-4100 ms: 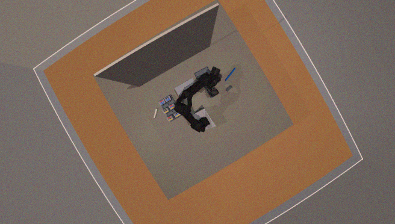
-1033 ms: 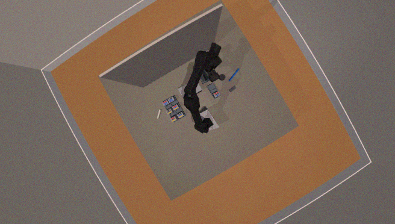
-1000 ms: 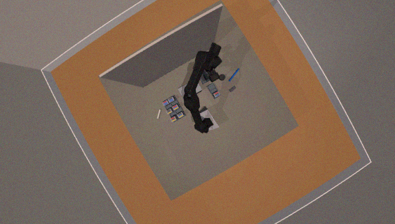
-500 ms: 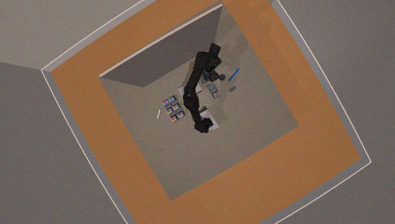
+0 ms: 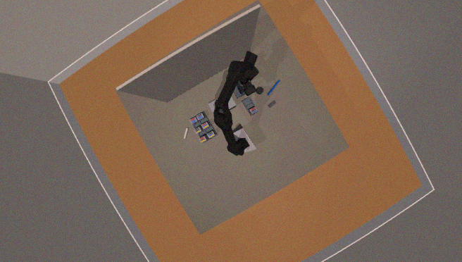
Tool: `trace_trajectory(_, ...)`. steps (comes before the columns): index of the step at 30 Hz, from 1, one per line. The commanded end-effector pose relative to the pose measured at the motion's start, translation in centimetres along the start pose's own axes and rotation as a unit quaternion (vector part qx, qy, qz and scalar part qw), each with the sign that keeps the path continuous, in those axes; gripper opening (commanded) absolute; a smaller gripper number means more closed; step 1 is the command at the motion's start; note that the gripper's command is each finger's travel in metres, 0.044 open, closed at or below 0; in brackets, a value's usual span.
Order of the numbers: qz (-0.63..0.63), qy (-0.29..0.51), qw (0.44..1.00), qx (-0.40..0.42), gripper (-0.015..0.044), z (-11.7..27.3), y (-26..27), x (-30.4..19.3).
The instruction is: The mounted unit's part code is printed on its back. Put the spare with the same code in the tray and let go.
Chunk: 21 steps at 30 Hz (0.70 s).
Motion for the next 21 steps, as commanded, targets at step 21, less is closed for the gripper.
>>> trace_trajectory(21,-0.003,0.004,1.000,0.001,0.0000,-2.0,0.2,0.1)
Point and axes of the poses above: the point midway between the two fingers, 35 mm back from their tips, its own z axis back along the fingers, its own y axis across the jaws, x = y × z, the point moved 4 cm from there along z, back along the fingers
